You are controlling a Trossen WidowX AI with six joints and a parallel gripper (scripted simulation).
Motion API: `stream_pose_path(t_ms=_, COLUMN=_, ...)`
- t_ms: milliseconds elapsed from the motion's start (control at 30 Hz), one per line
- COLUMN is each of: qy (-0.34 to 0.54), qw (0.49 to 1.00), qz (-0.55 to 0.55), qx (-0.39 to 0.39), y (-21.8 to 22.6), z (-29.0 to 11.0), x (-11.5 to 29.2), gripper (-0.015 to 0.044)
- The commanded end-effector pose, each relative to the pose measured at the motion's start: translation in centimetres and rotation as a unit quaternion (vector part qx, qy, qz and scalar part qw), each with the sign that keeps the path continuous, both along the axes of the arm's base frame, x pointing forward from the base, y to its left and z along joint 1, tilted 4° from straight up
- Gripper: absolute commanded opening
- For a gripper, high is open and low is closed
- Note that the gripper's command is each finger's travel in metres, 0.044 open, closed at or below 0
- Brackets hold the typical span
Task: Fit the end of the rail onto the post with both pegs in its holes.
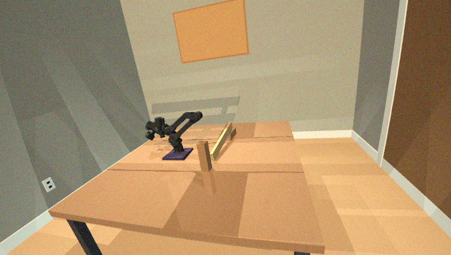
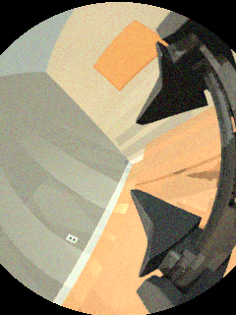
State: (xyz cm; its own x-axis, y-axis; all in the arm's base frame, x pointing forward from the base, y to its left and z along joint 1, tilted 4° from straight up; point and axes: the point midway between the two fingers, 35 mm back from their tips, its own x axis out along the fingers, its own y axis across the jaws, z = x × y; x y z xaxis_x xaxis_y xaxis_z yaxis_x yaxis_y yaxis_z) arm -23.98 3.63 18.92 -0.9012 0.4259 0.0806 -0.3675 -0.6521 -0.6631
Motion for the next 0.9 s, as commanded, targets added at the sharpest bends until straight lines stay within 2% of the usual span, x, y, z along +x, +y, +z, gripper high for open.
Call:
stream_pose_path(t_ms=0, qy=-0.001, qw=1.000, qz=0.003, qx=0.001, y=-0.1, z=0.0, x=-0.1, gripper=0.0426)
stream_pose_path(t_ms=33, qy=-0.004, qw=1.000, qz=0.012, qx=0.003, y=-0.6, z=0.1, x=-0.2, gripper=0.0440)
stream_pose_path(t_ms=433, qy=-0.069, qw=0.970, qz=0.220, qx=0.071, y=-11.3, z=1.6, x=-1.9, gripper=0.0440)
stream_pose_path(t_ms=867, qy=-0.109, qw=0.887, qz=0.422, qx=0.155, y=-22.6, z=2.8, x=1.3, gripper=0.0440)
